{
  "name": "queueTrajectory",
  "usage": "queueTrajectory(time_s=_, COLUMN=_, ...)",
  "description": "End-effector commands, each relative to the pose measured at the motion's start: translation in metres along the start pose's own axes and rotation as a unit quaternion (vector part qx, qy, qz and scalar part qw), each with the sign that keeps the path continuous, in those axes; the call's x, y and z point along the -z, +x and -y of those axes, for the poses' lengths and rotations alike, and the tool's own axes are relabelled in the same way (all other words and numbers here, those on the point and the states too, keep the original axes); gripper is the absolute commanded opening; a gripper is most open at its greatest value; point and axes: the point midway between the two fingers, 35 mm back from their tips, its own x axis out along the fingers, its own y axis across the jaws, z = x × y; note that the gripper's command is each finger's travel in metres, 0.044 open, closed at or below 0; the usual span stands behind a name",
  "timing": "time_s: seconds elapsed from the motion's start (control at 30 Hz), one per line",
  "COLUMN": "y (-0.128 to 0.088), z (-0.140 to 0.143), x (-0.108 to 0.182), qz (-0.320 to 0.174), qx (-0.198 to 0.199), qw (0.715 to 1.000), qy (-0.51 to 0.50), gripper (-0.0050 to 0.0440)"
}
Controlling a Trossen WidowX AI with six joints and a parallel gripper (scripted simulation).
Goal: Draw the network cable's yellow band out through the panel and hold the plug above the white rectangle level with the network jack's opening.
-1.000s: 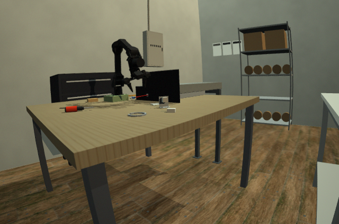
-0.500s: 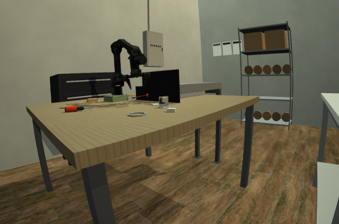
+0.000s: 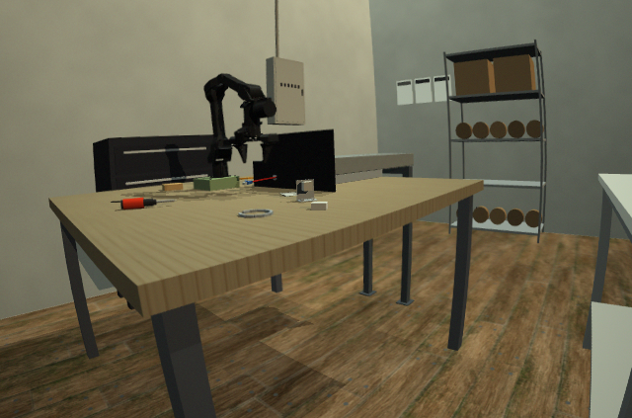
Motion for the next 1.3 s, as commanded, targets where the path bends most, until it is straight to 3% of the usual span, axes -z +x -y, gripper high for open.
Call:
queueTrajectory(time_s=0.0, y=-0.01, z=-0.002, x=0.0, qz=0.027, qx=-0.02, qw=0.996, qy=0.085, gripper=0.044)
queueTrajectory(time_s=0.37, y=-0.004, z=0.0, x=0.0, qz=0.025, qx=-0.012, qw=0.996, qy=0.089, gripper=0.044)
queueTrajectory(time_s=0.57, y=0.045, z=0.0, x=-0.002, qz=0.025, qx=-0.007, qw=0.996, qy=0.09, gripper=0.044)
queueTrajectory(time_s=1.27, y=0.066, z=-0.002, x=-0.004, qz=0.025, qx=-0.007, qw=0.996, qy=0.091, gripper=0.044)
